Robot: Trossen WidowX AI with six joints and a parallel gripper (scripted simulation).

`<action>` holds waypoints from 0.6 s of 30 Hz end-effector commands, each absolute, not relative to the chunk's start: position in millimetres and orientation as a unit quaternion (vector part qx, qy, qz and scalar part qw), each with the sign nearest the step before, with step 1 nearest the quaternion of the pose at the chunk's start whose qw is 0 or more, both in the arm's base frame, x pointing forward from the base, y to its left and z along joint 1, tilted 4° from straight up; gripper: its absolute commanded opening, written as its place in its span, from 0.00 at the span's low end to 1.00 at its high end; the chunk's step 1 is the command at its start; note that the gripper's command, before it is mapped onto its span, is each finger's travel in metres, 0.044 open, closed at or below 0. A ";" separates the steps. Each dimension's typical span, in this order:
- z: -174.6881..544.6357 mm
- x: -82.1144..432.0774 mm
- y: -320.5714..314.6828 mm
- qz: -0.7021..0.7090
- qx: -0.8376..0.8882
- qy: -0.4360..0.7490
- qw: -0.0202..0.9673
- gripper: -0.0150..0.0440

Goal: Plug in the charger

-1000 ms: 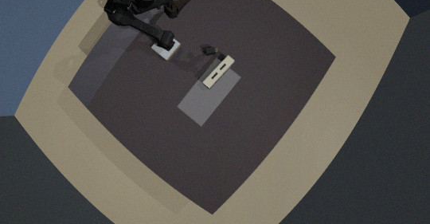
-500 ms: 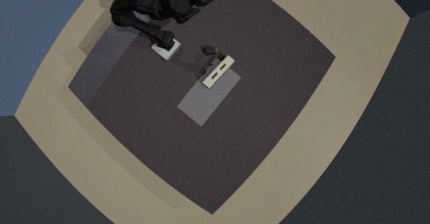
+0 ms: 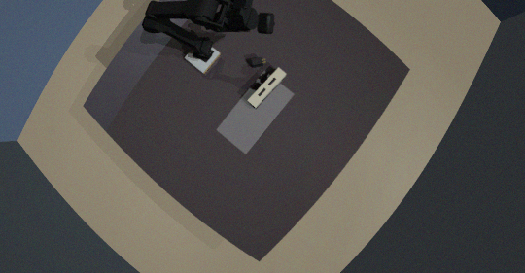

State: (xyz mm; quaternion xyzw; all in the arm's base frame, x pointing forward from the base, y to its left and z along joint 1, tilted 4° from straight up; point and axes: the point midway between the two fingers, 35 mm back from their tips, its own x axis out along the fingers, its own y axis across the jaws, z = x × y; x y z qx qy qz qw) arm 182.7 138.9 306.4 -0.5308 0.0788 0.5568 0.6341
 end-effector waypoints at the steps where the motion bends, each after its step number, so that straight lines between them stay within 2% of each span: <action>1: 287.2 192.0 138.4 0.554 -0.506 0.138 0.647 1.00; 18: 207.1 221.0 128.3 0.483 -0.400 0.380 0.680 1.00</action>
